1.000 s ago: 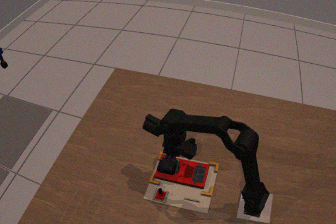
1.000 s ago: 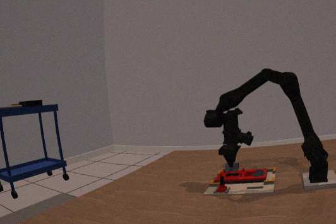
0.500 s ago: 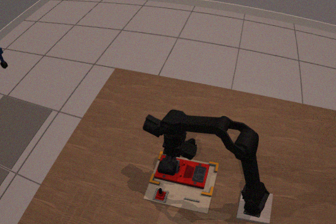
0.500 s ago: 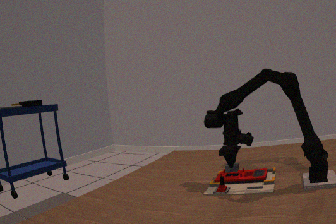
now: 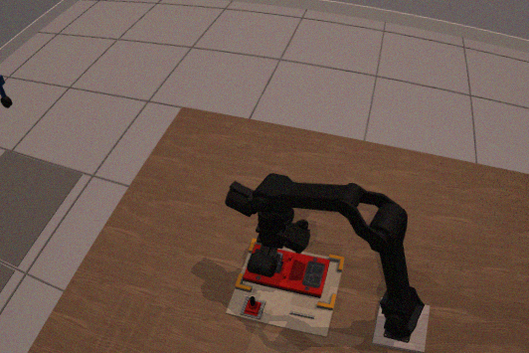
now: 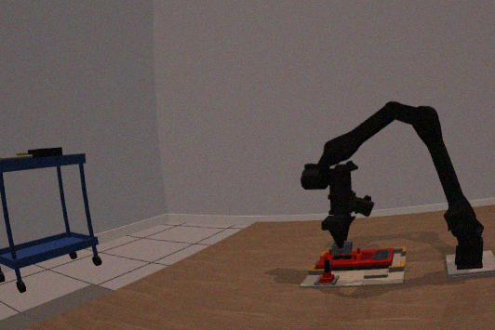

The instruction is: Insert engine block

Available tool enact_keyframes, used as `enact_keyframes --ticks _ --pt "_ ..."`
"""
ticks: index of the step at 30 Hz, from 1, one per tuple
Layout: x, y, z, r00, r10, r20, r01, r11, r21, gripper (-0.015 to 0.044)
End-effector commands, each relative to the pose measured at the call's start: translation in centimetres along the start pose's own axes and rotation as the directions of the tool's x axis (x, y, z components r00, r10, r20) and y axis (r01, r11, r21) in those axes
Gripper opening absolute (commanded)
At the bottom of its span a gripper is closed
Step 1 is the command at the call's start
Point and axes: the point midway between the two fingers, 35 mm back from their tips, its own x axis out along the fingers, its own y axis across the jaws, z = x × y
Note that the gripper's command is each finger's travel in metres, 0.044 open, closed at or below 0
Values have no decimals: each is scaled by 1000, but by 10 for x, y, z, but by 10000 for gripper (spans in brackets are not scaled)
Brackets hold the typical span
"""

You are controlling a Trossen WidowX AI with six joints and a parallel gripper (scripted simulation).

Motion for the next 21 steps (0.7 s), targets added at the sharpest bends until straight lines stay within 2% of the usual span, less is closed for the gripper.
enact_keyframes --ticks 1,21 --pt "1 -1 0 1000 -5 0 5 1000 13 158" --pt "4 -1 0 1000 -5 0 5 1000 -21 158"
